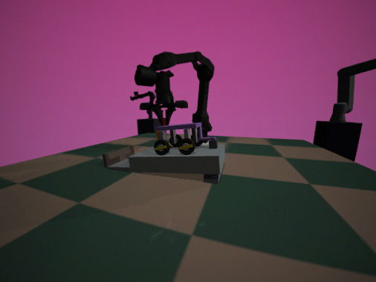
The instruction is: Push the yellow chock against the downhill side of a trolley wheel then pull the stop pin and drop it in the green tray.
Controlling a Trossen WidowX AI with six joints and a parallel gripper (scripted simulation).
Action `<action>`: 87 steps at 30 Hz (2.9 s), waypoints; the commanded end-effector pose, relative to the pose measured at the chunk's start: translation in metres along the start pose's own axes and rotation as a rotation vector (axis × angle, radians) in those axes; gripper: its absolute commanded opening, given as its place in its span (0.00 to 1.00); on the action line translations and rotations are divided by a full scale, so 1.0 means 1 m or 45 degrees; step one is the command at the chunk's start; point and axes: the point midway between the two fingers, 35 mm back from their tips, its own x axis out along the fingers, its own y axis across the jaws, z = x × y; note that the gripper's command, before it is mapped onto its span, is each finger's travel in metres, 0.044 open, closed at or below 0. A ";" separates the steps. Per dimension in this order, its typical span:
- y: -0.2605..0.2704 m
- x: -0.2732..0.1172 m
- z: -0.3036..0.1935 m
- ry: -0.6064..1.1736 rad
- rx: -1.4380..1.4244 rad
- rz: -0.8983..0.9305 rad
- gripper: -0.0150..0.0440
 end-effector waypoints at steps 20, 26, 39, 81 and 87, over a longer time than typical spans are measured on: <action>-0.002 0.018 0.011 0.000 0.189 0.043 0.25; 0.001 0.029 0.012 -0.014 0.187 0.150 0.25; 0.021 0.069 0.014 -0.018 0.188 0.263 0.25; 0.006 0.091 0.011 -0.018 0.188 0.261 0.58; 0.002 0.093 0.010 -0.018 0.188 0.261 0.58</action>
